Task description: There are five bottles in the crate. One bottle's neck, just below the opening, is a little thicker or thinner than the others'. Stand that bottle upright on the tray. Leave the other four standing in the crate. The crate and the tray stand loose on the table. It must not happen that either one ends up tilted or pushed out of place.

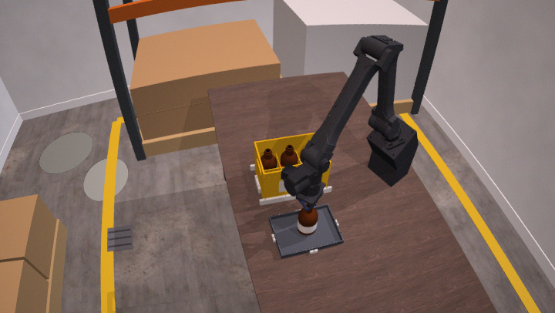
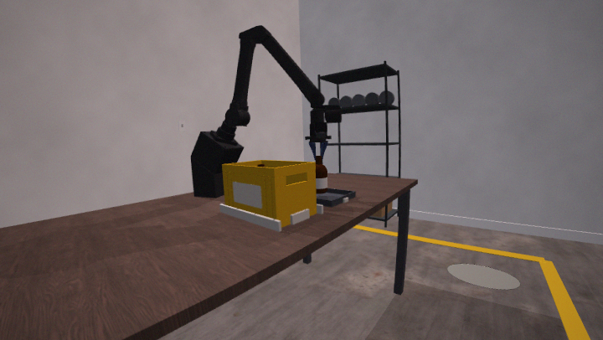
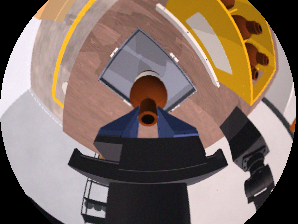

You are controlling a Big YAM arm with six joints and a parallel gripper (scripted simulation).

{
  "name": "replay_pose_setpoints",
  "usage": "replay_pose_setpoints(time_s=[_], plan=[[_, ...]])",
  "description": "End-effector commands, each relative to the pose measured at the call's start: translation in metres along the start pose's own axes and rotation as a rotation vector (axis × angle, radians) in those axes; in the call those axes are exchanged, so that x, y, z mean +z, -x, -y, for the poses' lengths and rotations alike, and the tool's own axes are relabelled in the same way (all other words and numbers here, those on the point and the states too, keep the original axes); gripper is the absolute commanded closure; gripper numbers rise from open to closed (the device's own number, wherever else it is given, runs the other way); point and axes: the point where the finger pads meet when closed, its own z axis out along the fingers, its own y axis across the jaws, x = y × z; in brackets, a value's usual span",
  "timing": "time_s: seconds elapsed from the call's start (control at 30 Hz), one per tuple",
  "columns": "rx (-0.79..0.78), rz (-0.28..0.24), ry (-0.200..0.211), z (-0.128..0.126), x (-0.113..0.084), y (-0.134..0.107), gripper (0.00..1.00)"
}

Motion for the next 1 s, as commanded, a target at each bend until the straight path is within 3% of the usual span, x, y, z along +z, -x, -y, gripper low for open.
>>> replay_pose_setpoints(time_s=[0.0, 0.97], plan=[[0.001, 0.001, -0.003, 0.0002, 0.0059, 0.0041, 1.0], [0.001, 0.001, -0.004, 0.0019, 0.0084, 0.0036, 1.0]])
